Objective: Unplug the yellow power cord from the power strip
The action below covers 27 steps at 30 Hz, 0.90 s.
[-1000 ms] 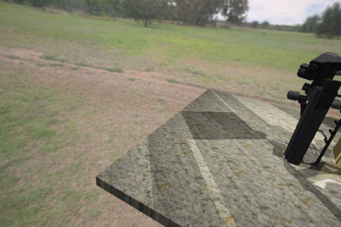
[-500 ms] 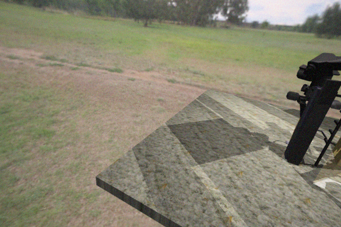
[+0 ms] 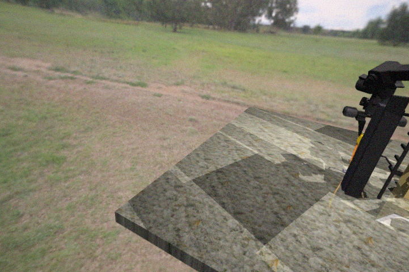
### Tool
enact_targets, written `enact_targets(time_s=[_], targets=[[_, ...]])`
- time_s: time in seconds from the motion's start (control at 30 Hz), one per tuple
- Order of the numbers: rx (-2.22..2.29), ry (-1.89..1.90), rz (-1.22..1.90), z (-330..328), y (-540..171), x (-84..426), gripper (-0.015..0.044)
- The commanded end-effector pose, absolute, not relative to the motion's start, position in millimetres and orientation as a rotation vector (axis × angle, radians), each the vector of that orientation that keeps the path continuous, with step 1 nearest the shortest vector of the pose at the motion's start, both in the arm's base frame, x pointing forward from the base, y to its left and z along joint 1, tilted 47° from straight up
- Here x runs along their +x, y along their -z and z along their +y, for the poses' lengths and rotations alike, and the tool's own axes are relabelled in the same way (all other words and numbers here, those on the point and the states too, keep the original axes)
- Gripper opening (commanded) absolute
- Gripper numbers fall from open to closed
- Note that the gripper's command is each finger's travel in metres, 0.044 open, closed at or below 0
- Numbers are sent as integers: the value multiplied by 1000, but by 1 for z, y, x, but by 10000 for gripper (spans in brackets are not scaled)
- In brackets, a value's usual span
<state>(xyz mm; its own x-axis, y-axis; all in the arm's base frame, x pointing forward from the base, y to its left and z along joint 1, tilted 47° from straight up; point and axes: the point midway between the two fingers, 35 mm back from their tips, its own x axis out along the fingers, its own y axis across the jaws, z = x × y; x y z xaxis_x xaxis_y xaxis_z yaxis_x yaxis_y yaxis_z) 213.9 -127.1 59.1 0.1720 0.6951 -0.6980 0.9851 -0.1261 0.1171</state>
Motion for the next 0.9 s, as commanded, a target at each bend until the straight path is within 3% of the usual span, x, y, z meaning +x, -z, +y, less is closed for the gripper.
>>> enact_targets(time_s=[0.0,0.53,0.87], targets=[[1913,682,1566,-140,-54,212,26],[1916,682,1567,-143,-50,213,440],[1914,683,1565,-178,-25,209,440]])
